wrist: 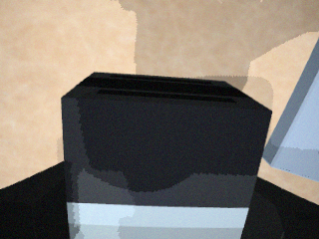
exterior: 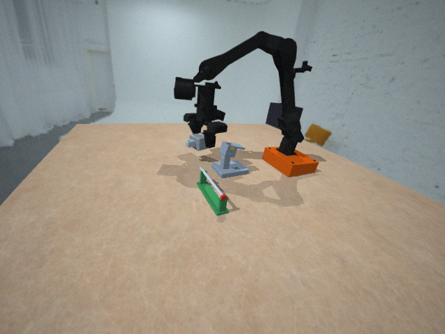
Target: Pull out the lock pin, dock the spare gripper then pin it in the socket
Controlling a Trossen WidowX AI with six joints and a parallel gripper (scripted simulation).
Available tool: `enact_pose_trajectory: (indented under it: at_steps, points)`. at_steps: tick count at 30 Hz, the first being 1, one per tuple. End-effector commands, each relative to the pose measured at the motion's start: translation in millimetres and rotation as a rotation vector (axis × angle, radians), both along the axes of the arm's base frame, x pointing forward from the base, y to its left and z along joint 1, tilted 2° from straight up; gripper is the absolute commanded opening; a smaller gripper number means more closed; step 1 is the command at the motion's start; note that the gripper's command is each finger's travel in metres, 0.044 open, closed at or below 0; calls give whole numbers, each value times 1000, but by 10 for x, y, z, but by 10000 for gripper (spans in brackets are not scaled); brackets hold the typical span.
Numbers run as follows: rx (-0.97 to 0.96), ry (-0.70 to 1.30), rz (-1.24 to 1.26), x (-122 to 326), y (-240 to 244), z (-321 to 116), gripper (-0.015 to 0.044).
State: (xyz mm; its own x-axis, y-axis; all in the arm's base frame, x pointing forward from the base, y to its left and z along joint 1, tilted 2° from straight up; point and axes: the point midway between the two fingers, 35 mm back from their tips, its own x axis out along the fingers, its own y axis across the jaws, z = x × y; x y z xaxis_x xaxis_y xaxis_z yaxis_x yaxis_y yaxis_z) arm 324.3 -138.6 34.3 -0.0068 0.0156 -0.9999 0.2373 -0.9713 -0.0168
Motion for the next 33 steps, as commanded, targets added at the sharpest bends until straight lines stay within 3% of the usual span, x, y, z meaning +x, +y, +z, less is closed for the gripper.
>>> enact_pose_trajectory:
  at_steps: [1, 27, 33]
  points:
    - [-5, -2, -26, 2, -9, 6, 0]
    - [-5, -1, -124, -16, -3, -473, 0]
    - [0, 3, -119, -25, 5, -449, 157]
